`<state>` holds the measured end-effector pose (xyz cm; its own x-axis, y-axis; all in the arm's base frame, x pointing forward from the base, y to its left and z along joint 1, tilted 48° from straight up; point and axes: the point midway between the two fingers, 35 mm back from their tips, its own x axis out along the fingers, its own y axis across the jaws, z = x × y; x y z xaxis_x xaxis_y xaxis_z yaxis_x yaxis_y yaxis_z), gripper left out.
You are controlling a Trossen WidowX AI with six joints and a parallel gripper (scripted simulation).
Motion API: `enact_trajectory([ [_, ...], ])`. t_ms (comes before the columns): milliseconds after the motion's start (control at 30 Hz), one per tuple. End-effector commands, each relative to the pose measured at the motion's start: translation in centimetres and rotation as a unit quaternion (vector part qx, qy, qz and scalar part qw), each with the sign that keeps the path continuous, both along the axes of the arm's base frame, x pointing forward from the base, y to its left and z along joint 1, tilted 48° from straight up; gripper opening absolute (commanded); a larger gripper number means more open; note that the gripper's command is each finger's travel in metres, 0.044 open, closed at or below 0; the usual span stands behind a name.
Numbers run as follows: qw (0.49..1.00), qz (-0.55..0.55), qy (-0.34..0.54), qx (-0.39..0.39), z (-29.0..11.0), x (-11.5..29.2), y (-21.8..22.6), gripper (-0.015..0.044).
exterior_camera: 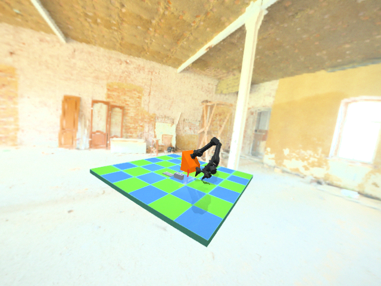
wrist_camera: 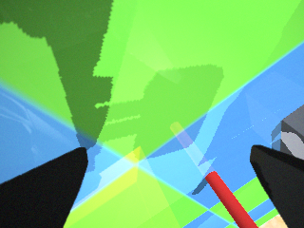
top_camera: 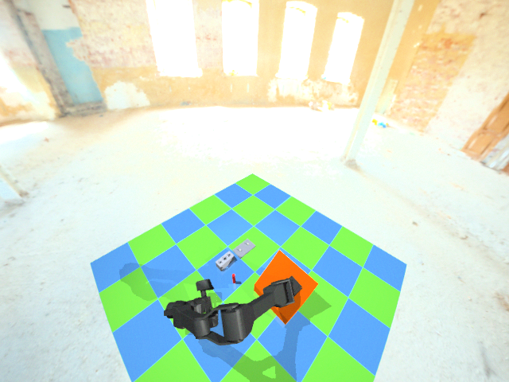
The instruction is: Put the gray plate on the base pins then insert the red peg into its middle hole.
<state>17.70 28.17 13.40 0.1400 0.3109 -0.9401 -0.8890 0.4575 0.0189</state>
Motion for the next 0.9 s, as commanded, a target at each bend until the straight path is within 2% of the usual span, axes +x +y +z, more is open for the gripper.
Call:
enact_trajectory([
  [0,0.946,-0.278,0.163,0.033,-2.6,5.1,-3.2,0.044],
  [167,0.837,-0.467,0.278,0.056,-4.0,7.9,-6.0,0.044],
  [400,0.639,-0.649,0.404,0.082,-5.3,11.2,-9.9,0.044],
  [700,0.318,-0.774,0.535,0.112,-6.2,15.1,-16.1,0.044],
  [767,0.287,-0.779,0.545,0.114,-6.2,15.4,-16.7,0.044],
  [867,0.287,-0.779,0.546,0.114,-6.2,15.4,-16.7,0.044],
])
